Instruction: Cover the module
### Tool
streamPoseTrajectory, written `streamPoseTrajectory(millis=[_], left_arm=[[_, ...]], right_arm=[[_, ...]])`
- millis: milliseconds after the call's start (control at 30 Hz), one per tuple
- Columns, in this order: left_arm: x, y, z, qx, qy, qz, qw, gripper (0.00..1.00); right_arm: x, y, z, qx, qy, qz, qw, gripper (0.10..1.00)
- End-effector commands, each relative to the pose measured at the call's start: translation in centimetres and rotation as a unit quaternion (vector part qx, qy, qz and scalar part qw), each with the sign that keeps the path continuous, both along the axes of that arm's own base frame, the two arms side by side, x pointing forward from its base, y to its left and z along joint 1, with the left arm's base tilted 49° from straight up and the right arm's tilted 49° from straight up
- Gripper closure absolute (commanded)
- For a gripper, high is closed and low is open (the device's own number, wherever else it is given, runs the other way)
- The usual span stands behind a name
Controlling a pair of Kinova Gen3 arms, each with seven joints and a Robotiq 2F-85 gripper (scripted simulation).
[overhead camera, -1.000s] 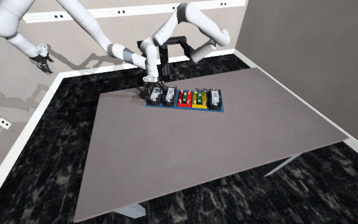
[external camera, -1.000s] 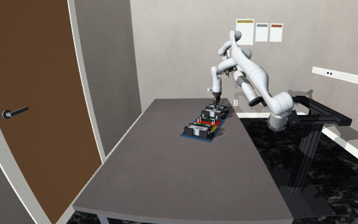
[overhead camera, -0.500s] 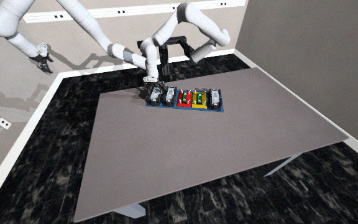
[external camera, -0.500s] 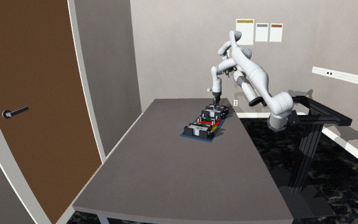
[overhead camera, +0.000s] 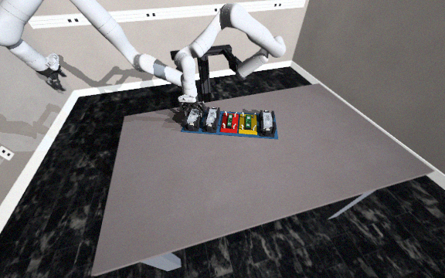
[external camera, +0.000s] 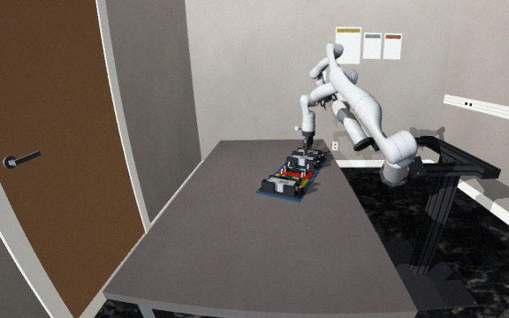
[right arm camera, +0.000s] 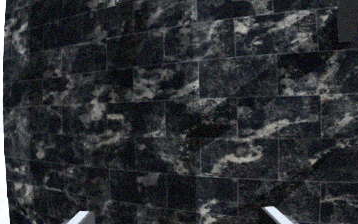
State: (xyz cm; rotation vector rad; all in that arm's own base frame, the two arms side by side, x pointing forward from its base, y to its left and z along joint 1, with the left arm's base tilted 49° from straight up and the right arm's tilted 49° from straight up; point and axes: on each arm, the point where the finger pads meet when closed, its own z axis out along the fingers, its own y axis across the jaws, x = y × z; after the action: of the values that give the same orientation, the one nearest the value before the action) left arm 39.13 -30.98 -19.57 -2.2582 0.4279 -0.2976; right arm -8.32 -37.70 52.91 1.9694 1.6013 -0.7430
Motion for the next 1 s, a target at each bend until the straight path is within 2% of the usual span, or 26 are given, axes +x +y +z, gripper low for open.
streamPoseTrajectory(millis=[0,933,967], left_arm=[[0.15,0.16,-0.27,0.000,0.001,-0.002,1.000,0.002],[0.30,0.49,-0.63,0.001,0.002,-0.002,1.000,0.002],[0.27,0.38,-0.46,0.000,0.000,0.000,1.000,0.305]], right_arm=[[-0.04,0.02,0.05,-0.001,0.000,0.000,1.000,0.100],[-0.04,0.02,0.05,-0.001,0.000,0.000,1.000,0.100],[-0.04,0.02,0.05,-0.001,0.000,0.000,1.000,0.100]])
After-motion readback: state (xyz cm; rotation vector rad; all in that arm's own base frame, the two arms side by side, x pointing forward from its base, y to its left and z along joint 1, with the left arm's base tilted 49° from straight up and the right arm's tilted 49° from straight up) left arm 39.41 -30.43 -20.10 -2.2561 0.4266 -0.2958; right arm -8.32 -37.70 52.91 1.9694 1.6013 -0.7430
